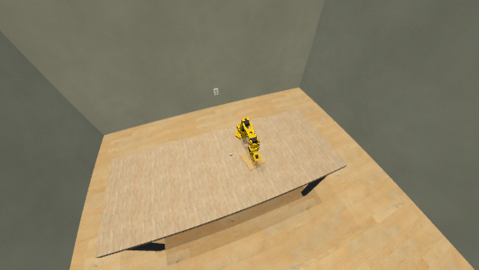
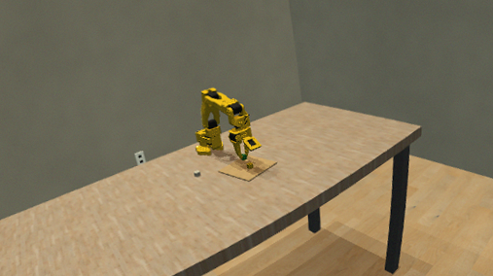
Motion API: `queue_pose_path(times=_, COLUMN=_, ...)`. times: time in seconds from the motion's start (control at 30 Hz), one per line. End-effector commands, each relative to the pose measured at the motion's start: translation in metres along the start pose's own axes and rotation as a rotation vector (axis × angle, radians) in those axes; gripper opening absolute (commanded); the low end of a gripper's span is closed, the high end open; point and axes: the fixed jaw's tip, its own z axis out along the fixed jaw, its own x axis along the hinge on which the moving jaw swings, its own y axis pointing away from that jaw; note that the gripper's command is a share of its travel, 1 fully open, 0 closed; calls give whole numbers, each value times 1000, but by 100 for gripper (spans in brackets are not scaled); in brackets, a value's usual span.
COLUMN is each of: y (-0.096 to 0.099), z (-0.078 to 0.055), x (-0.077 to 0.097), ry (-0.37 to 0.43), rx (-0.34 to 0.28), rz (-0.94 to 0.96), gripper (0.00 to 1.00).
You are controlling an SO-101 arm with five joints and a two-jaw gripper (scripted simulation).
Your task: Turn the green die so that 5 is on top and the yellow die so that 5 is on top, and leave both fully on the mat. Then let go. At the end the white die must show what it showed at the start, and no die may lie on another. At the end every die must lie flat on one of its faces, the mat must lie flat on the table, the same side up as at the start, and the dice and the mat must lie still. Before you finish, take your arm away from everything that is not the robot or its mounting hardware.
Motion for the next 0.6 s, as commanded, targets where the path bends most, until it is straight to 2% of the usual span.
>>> queue_pose_path(times=0.0, y=-2, z=-6, x=-6, ry=-53, rx=-2, rz=5, gripper=0)
queue_pose_path(times=0.57, y=-2, z=0, x=-6, ry=-53, rx=-2, rz=5, gripper=0)
